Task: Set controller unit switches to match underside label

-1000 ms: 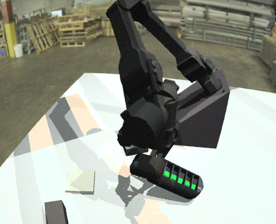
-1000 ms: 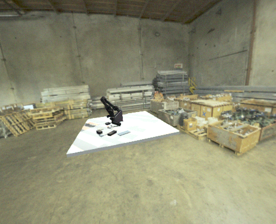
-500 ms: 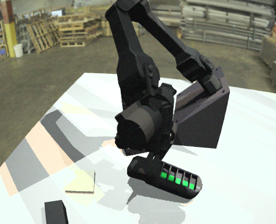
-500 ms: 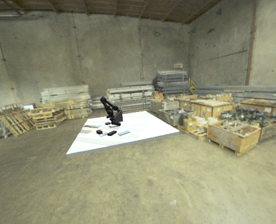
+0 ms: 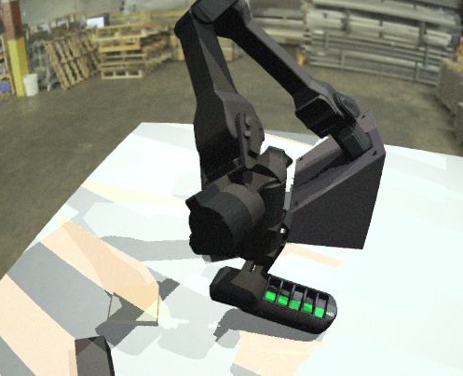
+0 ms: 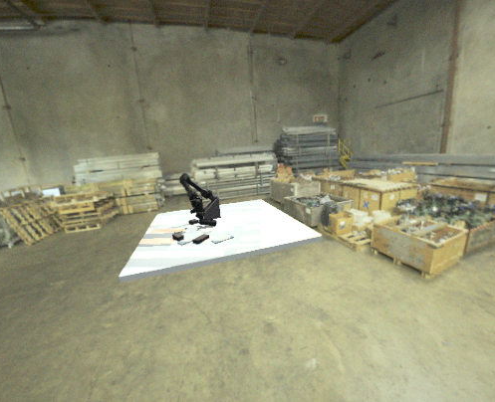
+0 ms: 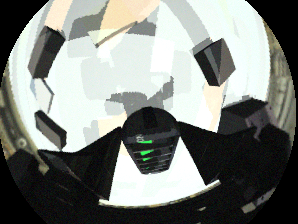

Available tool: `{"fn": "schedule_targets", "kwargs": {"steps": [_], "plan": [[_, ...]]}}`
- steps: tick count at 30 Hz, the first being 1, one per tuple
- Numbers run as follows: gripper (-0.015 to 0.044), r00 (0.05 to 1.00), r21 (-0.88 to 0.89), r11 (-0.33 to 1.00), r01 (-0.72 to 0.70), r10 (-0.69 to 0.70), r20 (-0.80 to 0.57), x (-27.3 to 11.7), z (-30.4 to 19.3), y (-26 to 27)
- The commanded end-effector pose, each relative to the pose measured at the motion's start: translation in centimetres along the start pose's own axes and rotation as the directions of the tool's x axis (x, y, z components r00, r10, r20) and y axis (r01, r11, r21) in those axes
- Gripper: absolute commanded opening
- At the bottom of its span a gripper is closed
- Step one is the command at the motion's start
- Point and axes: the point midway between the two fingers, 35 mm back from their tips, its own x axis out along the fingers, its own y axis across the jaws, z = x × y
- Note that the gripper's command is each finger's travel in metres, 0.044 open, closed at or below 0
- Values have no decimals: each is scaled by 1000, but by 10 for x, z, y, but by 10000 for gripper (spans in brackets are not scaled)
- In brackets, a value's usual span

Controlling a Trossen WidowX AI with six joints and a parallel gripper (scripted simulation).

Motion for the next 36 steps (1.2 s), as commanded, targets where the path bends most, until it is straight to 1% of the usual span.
{"fn": "schedule_targets", "kwargs": {"steps": [1,36], "plan": [[338,1000,-20,1000,9,-9,-15,5,-4,-3],[338,1000,-17,1000,8,-8,-11,26,5,-3]]}}
